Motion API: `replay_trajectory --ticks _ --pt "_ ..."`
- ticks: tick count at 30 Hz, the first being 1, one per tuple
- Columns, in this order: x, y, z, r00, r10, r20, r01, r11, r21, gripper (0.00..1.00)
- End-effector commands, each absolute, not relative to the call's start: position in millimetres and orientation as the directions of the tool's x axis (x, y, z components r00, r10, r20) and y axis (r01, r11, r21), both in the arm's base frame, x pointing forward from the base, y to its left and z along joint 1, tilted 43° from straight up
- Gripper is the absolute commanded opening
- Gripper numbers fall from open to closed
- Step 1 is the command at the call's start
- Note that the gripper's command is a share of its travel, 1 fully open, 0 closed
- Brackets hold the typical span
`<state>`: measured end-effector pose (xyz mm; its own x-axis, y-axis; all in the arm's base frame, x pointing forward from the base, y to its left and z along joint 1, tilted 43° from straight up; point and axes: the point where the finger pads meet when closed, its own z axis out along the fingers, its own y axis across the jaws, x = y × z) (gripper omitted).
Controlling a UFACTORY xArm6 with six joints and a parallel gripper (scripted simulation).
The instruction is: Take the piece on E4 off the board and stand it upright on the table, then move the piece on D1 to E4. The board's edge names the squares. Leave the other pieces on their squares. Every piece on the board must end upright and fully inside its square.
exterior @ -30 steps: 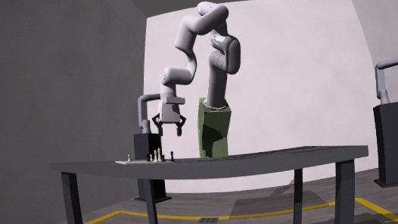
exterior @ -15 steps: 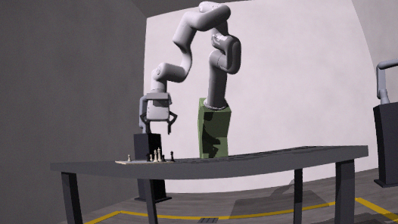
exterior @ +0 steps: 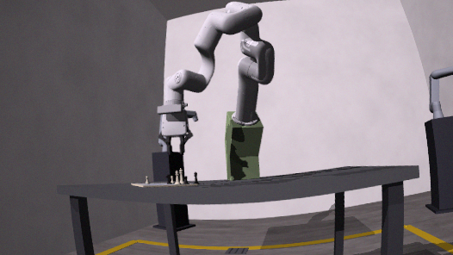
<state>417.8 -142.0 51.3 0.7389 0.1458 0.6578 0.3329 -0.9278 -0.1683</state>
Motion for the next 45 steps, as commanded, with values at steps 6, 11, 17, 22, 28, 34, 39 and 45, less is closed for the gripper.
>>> replay_trajectory --ticks 6,11,17,22,28,34,39,45 --pt "418.5 -142.9 52.3 0.739 0.146 0.658 0.333 -0.928 -0.168 0.43" --pt "418.5 -142.9 52.3 0.739 0.146 0.658 0.333 -0.928 -0.168 0.43" --pt "418.5 -142.9 52.3 0.739 0.146 0.658 0.333 -0.928 -0.168 0.43" --pt "418.5 -142.9 52.3 0.739 0.146 0.658 0.333 -0.928 -0.168 0.43" --pt "418.6 -142.8 52.1 0.739 0.146 0.658 0.333 -0.928 -0.168 0.43" --pt "419.5 -142.3 51.0 0.739 0.146 0.658 0.333 -0.928 -0.168 0.43" --pt "421.5 -141.1 48.5 0.739 0.146 0.658 0.333 -0.928 -0.168 0.43" --pt "424.6 -139.3 44.7 0.739 0.146 0.658 0.333 -0.928 -0.168 0.43"
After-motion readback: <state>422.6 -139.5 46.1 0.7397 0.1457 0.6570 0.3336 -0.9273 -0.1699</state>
